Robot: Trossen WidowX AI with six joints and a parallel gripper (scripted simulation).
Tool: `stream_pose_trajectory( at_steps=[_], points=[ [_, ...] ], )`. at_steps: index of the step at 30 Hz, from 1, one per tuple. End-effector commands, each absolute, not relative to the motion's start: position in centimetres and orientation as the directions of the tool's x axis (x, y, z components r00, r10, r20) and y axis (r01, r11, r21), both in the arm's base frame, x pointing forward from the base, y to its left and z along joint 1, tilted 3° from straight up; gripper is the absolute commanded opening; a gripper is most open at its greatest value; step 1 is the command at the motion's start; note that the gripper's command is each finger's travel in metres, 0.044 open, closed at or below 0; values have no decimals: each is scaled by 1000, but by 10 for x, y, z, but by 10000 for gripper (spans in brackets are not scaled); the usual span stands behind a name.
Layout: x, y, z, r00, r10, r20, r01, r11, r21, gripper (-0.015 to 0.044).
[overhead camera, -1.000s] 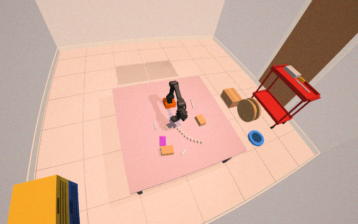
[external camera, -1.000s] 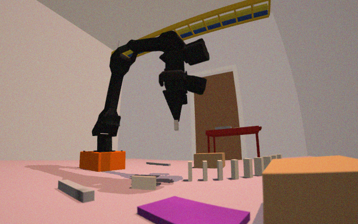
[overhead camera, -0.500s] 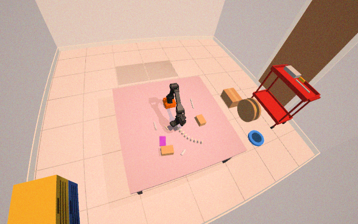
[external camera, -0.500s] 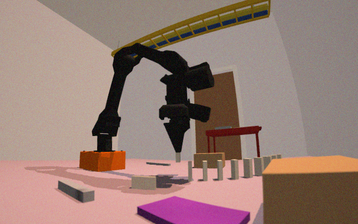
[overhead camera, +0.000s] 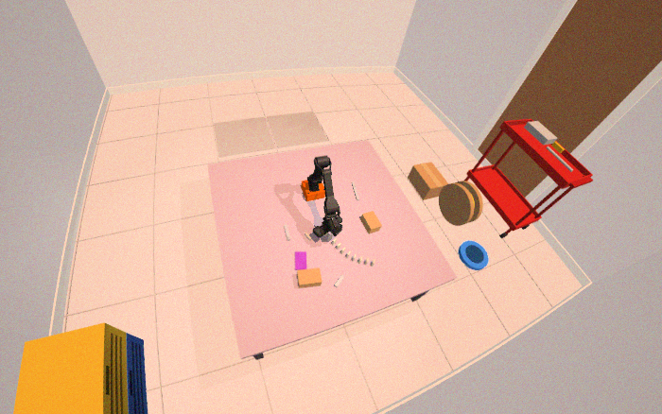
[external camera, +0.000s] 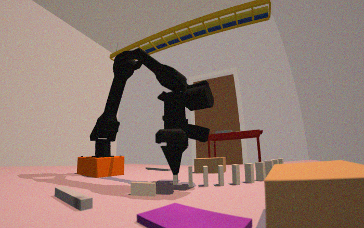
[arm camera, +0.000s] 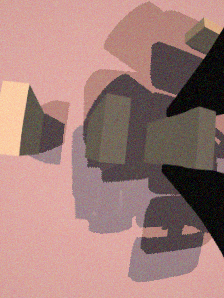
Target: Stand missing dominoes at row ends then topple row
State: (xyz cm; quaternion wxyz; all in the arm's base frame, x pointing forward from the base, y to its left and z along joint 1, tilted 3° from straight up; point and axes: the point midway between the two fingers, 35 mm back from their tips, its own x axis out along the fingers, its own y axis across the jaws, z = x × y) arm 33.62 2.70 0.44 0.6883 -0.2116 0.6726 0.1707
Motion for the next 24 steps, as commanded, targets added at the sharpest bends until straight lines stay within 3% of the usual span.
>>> stream_pose_trajectory(
  at_steps=[1, 4, 17, 21, 24],
  points=[
    [333, 26, 1, 28, -52, -998, -525, 849, -59, 107],
    [333, 26, 1, 28, -52, -998, -525, 849, -59, 107],
    [333, 26, 1, 28, -52, -998, -525, 849, -59, 440],
    [336, 27, 11, 29, -51, -998, -526, 848, -59, 440],
    [341, 31, 58, 32, -49, -998, -526, 849, -59, 440]
  ],
)
